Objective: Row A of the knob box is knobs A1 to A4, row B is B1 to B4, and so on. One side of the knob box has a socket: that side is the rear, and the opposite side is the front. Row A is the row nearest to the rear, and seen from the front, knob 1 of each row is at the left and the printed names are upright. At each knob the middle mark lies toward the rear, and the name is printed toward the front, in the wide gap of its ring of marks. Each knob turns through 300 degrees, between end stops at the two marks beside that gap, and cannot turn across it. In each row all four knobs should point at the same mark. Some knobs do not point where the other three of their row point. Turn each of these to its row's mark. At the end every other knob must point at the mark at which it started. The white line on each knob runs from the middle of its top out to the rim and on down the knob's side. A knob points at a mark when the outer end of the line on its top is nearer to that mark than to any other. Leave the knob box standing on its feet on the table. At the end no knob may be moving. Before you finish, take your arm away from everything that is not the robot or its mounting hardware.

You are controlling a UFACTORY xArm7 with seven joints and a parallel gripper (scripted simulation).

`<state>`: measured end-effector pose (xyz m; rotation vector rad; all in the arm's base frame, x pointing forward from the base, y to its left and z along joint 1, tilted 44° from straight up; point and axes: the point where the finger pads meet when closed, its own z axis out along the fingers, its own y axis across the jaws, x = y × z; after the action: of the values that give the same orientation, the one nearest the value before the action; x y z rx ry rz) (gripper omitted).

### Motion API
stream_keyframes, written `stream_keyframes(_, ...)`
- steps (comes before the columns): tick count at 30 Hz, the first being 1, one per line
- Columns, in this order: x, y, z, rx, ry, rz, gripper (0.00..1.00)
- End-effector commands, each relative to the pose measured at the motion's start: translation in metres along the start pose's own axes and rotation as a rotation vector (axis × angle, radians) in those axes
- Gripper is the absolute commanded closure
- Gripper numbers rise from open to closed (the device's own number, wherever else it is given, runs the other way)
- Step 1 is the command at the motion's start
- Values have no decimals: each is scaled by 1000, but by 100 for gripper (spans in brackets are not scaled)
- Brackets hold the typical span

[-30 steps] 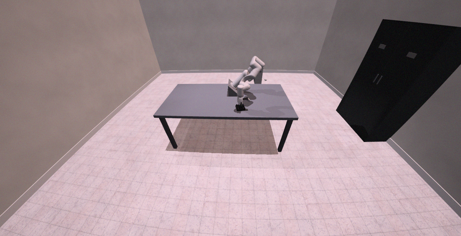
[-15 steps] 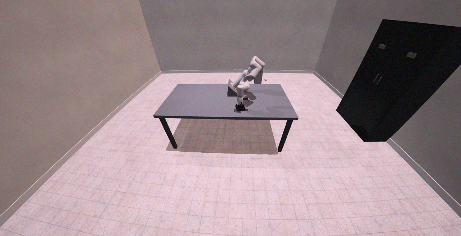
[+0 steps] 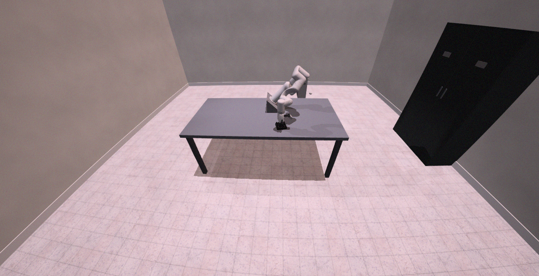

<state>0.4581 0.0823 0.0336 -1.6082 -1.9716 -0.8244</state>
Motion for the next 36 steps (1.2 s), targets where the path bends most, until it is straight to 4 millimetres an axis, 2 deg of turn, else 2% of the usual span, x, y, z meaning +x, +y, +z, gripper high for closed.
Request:
stream_keyframes(1,-1,1,-2,-4,-3,1,81)
stream_keyframes(36,-1,1,10,-4,-3,1,81)
